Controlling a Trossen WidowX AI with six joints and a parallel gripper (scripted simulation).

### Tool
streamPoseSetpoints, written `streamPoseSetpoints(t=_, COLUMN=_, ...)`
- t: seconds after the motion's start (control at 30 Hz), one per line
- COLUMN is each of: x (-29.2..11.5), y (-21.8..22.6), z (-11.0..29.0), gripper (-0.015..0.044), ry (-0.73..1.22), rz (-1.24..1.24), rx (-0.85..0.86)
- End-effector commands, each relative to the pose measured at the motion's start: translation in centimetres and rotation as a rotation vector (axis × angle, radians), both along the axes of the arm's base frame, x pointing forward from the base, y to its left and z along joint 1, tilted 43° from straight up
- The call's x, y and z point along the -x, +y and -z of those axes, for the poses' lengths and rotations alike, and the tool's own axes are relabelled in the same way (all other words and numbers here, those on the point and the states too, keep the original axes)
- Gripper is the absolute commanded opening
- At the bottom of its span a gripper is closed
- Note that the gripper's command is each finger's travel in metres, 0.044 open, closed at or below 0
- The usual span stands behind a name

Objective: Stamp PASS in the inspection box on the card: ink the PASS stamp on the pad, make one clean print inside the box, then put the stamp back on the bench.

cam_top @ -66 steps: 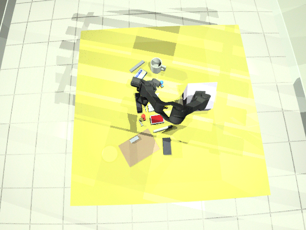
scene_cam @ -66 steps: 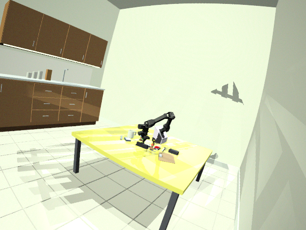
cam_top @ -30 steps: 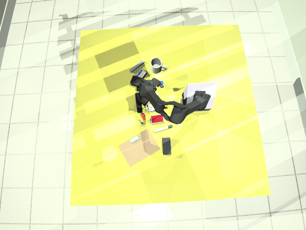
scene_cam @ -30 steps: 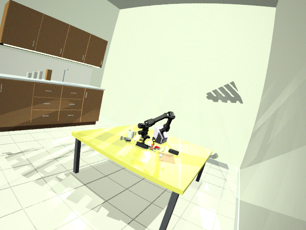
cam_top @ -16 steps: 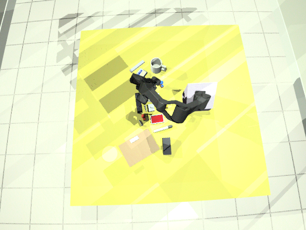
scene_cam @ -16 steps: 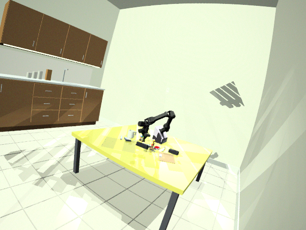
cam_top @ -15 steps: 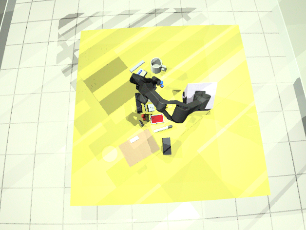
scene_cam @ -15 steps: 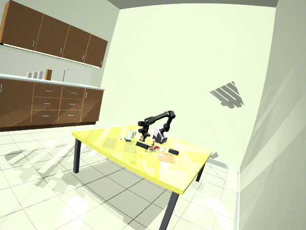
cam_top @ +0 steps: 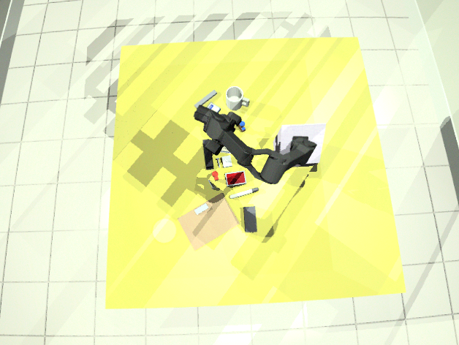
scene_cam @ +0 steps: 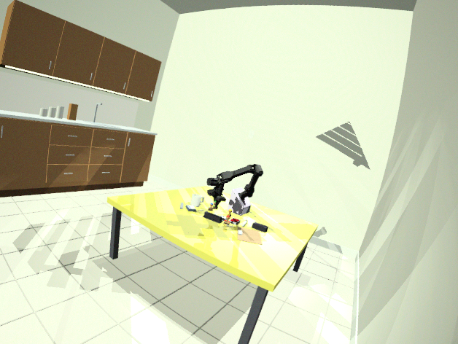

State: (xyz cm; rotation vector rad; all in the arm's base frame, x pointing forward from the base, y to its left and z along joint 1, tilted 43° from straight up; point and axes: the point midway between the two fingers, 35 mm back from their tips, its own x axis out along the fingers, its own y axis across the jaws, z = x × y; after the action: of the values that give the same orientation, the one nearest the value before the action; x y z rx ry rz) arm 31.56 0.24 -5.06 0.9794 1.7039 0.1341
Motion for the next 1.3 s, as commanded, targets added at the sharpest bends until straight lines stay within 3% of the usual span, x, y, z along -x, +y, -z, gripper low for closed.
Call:
streamPoseSetpoints(t=0.0, x=0.0, y=-0.6, z=-0.6, gripper=0.0000, ry=-0.003, rz=-0.004, rx=0.004)
streamPoseSetpoints(t=0.23, x=-0.2, y=-1.2, z=-1.0, gripper=0.0000, ry=-0.003, rz=-0.004, rx=0.004)
streamPoseSetpoints(t=1.0, x=-4.7, y=-7.7, z=4.9, gripper=0.0000, ry=-0.009, rz=-0.006, rx=0.009)
streamPoseSetpoints(t=1.27, x=-4.8, y=-7.6, z=5.4, gripper=0.0000, ry=-0.009, rz=-0.006, rx=0.009)
